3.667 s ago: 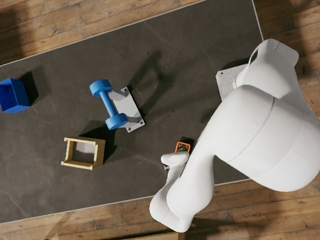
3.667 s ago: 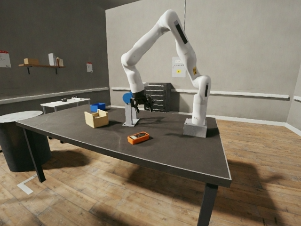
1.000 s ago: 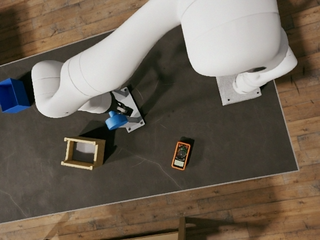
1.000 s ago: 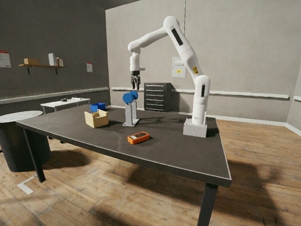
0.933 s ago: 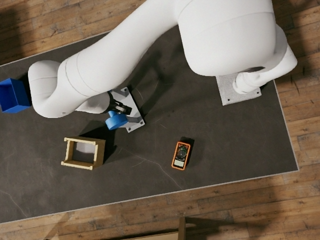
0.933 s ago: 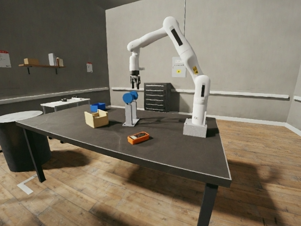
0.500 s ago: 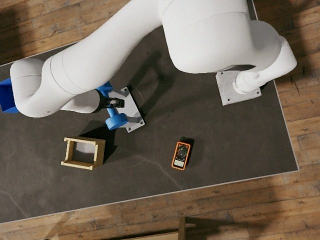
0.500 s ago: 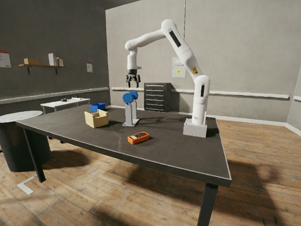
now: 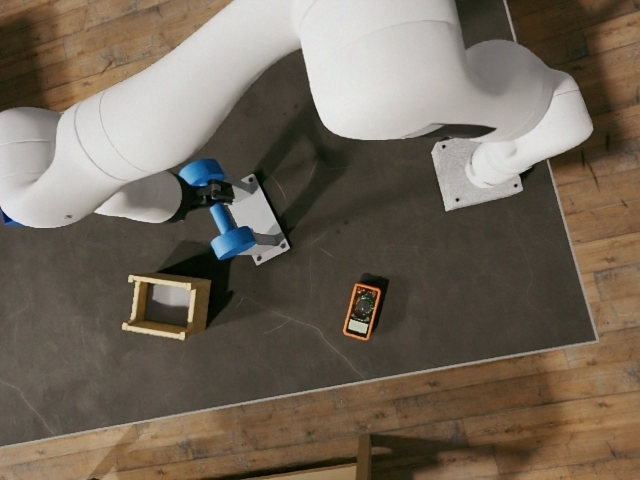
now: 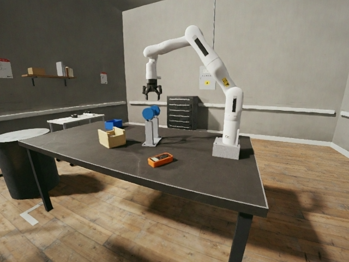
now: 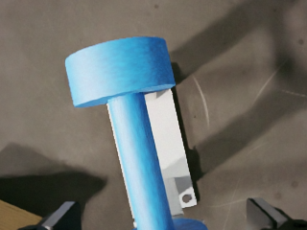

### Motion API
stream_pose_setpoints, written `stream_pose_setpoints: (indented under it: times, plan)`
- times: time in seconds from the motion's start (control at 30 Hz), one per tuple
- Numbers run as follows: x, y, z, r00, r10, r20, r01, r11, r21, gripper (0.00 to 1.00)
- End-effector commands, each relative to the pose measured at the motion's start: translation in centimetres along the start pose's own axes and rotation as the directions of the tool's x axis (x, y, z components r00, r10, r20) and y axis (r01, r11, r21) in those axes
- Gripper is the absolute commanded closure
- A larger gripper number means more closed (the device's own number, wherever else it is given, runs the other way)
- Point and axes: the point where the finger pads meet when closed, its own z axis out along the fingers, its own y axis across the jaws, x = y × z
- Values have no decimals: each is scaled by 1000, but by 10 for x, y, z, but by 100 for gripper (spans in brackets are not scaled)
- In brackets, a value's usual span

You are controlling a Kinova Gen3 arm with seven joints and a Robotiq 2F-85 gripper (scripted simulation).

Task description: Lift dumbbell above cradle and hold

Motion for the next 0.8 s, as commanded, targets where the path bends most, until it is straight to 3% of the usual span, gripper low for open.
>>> stream_pose_setpoints:
  times: [0.0, 0.77]
  plan:
    - [5, -5, -2, 999, -45, 3, 45, 999, 2, 0]
    - [10, -13, -7, 981, -192, 6, 192, 981, 6, 0]
